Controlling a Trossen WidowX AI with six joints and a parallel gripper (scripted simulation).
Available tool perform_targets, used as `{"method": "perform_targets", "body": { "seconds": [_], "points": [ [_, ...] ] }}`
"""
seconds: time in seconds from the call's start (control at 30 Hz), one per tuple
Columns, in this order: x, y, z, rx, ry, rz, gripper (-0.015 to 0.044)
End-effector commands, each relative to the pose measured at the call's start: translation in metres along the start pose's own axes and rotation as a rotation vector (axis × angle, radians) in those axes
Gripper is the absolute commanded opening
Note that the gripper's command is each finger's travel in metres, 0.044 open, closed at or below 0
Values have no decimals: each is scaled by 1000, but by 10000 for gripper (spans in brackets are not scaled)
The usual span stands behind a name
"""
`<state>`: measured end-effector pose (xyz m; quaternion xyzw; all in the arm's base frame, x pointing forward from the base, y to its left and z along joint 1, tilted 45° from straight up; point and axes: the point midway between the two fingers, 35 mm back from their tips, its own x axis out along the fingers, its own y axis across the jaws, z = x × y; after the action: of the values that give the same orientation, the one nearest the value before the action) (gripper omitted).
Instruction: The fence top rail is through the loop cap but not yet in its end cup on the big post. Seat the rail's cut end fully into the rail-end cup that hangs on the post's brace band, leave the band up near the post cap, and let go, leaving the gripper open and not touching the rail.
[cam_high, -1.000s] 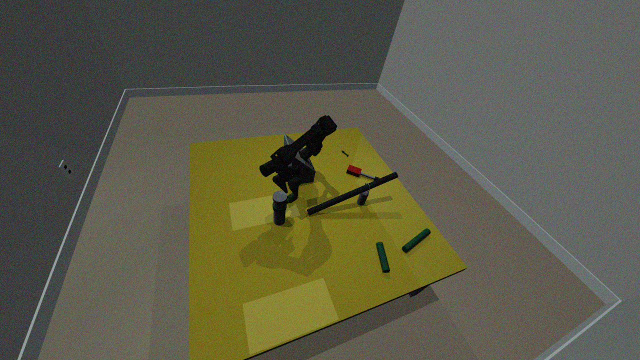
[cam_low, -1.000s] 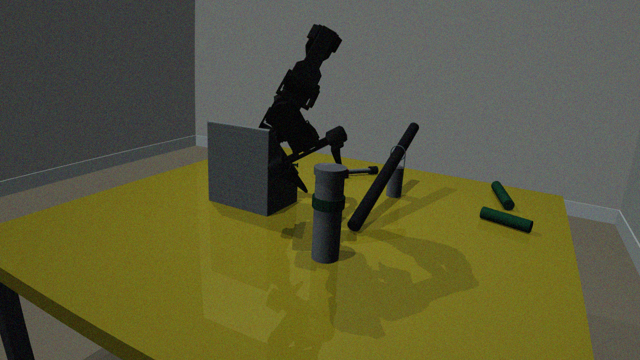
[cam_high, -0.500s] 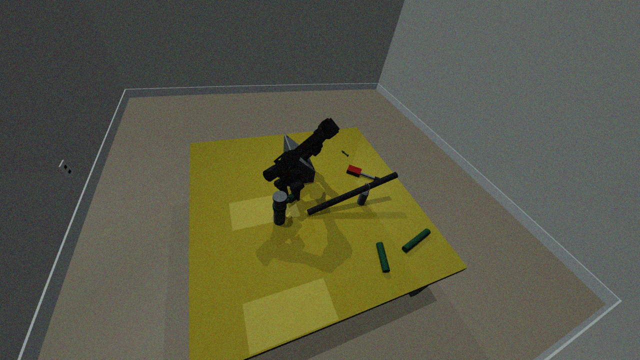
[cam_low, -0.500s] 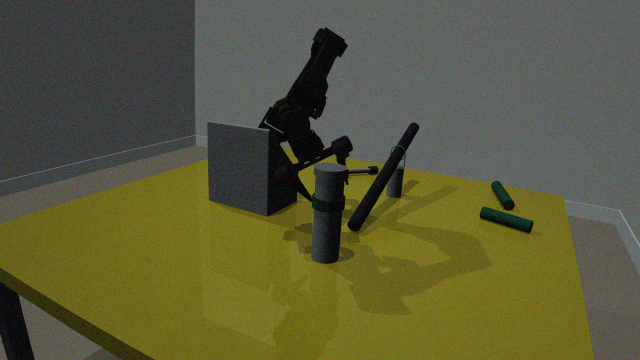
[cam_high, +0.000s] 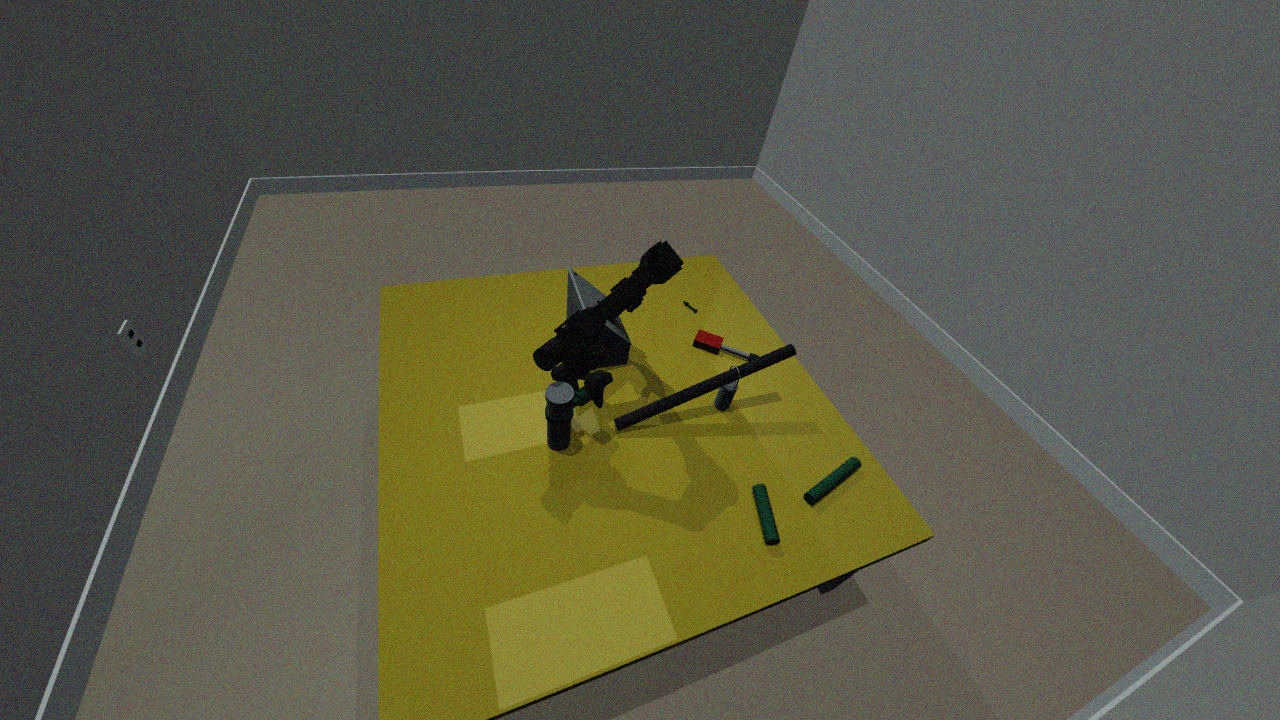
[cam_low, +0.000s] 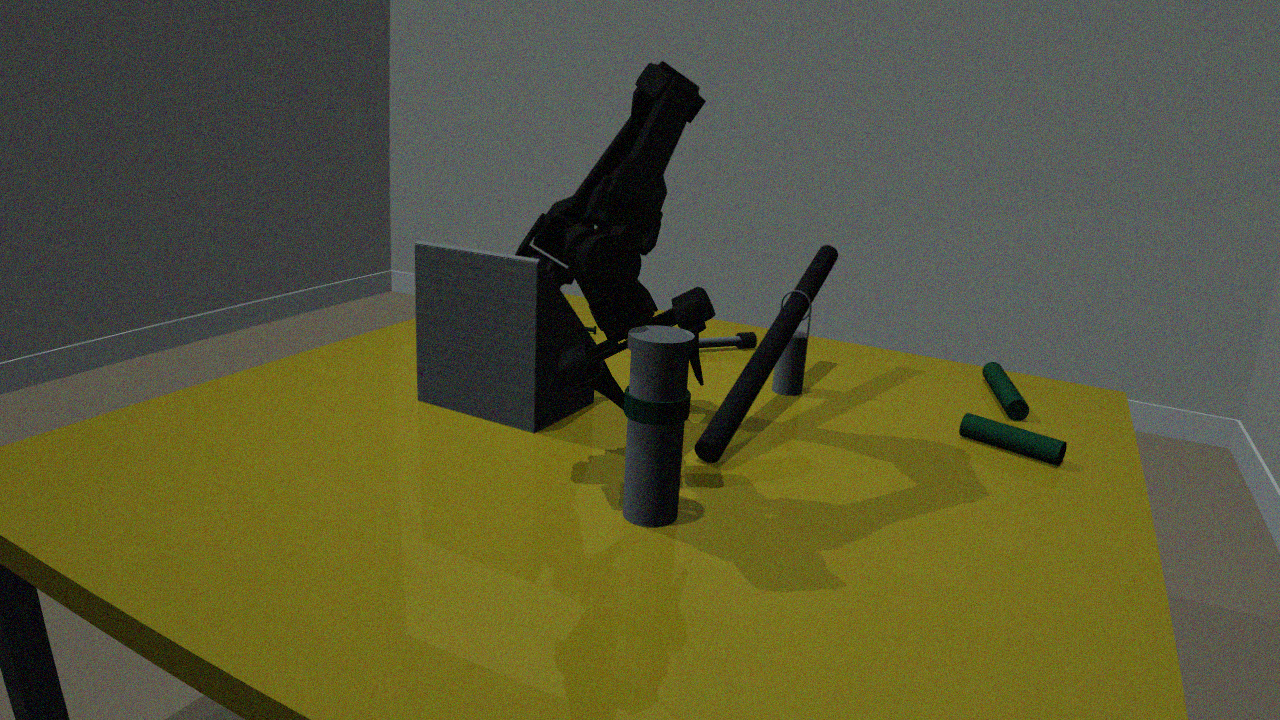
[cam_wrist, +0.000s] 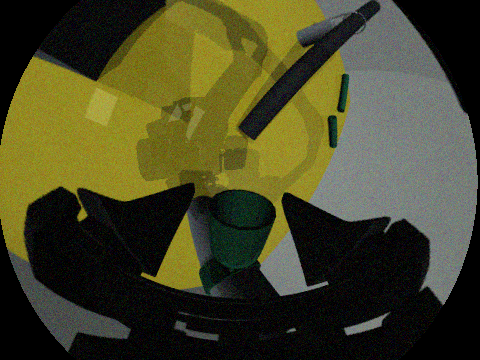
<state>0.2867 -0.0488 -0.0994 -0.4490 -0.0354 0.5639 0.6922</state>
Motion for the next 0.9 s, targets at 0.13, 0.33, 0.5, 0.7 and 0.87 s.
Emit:
{"method": "perform_targets", "body": {
  "seconds": [0.13, 0.33, 0.5, 0.7, 0.87],
  "points": [
    [2, 0, 1, 2, -3, -2, 230],
    [2, 0, 1, 2, -3, -2, 92],
    [3, -1, 1, 11, 3, -1, 0],
    [6, -5, 1, 58, 29, -2, 0],
    [7, -7, 1, 80, 41, -1, 0]
  ]
}}
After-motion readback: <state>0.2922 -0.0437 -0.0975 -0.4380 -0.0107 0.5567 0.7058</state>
